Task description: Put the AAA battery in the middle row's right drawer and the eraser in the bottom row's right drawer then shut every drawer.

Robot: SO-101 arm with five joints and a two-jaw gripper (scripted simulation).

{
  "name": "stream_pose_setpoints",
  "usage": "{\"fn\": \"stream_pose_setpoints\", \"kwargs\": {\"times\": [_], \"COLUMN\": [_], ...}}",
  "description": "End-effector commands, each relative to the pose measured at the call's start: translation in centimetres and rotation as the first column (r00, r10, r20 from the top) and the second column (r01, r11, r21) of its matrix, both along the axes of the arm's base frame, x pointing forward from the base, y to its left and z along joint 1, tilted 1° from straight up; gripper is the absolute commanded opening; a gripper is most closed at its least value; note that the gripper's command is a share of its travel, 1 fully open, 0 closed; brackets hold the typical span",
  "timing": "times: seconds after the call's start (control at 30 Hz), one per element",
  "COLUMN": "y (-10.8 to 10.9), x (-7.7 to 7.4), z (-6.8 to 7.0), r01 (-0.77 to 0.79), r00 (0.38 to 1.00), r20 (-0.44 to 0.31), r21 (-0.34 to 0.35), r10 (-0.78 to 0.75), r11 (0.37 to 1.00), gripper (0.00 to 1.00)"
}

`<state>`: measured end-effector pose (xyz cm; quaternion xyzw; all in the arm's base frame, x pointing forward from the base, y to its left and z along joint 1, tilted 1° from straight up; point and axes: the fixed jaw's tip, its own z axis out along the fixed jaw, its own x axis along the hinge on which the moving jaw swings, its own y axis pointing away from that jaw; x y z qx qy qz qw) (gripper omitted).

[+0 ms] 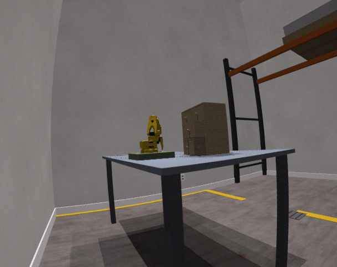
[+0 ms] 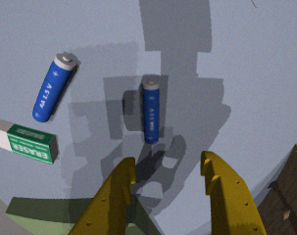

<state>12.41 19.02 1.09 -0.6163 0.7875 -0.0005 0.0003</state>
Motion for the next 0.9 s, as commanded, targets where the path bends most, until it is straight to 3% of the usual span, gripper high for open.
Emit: {"fn": "stream_pose_setpoints", "kwargs": {"times": [0.0,0.1,0.5,0.63,0.87], "y": [0.0,0.1,0.1,0.1,0.1], "x": [-0.3,-0.1,-0.1,0.0,0.0], "z": [-0.9,-1.8,-1.8,-3.2,-3.2], "r01": [-0.009,-0.009,-0.009,-0.009,-0.009], "r00": [1.0,1.0,1.0,1.0,1.0], "r20": [-0.006,-0.006,-0.006,-0.006,-0.006], "r21": [-0.007,-0.007,-0.007,-0.007,-0.007], "r10": [0.009,0.009,0.009,0.009,0.009], "r11": [1.0,1.0,1.0,1.0,1.0], "gripper": [0.19,0.19,0.19,0.19,0.19]}}
